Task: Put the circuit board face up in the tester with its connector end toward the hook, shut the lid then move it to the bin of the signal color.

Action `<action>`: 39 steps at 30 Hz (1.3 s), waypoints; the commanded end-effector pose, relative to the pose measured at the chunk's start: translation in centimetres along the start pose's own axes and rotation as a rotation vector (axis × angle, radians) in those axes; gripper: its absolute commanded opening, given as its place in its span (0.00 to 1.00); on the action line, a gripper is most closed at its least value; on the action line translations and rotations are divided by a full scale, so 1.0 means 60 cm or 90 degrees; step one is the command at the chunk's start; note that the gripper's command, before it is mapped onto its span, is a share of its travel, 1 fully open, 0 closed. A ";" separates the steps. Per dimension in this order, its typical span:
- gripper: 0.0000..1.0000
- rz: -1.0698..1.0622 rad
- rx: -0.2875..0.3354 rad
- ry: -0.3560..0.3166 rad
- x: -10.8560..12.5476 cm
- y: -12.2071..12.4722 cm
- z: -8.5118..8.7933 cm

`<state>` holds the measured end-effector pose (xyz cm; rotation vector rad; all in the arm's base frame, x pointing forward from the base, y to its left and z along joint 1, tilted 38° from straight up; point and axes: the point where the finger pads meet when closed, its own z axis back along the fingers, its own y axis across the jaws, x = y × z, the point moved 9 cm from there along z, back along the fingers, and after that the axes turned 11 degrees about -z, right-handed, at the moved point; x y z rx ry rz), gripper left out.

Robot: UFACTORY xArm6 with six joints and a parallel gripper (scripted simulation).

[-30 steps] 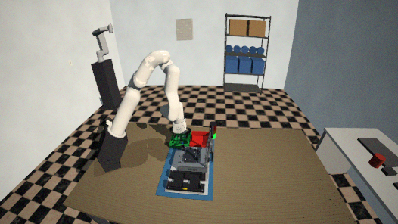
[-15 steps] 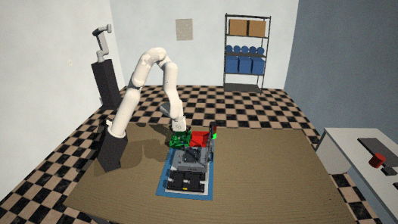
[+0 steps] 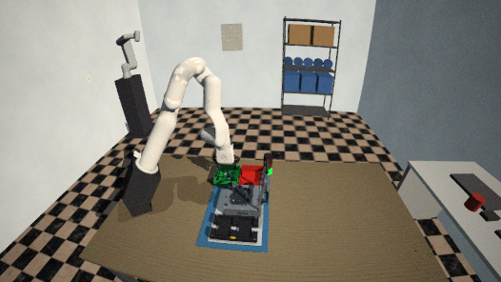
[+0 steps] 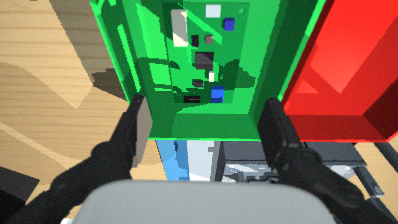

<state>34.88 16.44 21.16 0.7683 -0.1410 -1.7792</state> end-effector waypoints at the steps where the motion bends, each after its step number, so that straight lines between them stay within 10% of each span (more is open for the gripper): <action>1: 1.00 0.000 -0.014 0.005 0.000 0.006 0.007; 39: 1.00 0.000 -0.015 0.005 0.001 0.006 0.082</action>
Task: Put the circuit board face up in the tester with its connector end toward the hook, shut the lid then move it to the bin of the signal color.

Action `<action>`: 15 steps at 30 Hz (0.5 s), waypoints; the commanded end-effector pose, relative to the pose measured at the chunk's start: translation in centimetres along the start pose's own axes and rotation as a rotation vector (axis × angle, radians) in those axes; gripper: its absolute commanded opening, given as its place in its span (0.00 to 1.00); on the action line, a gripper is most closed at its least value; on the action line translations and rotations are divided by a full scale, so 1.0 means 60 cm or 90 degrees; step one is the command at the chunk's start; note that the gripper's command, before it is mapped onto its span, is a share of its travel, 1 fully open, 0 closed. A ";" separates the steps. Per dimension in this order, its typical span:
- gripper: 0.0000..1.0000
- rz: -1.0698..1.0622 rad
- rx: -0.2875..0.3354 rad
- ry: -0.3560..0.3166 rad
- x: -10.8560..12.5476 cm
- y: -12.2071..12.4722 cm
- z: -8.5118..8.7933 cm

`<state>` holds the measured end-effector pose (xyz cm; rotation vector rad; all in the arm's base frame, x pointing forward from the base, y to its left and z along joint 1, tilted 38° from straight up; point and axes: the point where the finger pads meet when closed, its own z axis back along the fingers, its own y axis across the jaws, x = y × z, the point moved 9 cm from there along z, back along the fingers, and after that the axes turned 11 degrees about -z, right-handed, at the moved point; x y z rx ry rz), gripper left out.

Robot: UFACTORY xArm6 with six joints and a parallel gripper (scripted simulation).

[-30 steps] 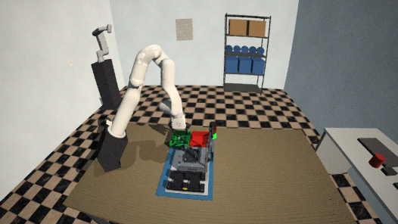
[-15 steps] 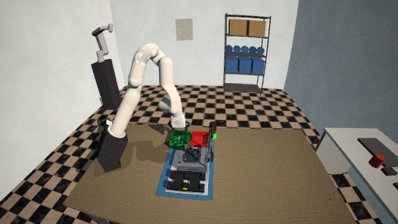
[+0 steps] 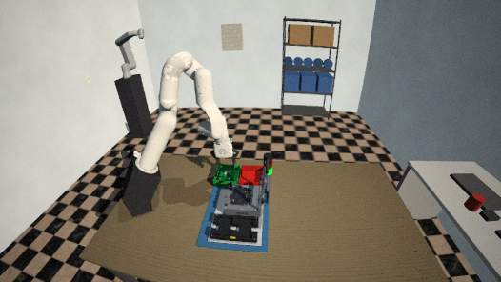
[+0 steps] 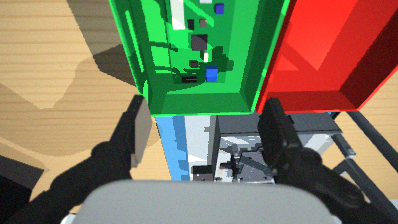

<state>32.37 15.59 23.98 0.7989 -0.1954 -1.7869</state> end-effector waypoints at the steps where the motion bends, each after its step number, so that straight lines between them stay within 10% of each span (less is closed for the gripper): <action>1: 1.00 0.001 -0.049 0.011 0.002 0.015 0.017; 15: 1.00 0.001 -0.049 0.011 0.003 0.017 0.054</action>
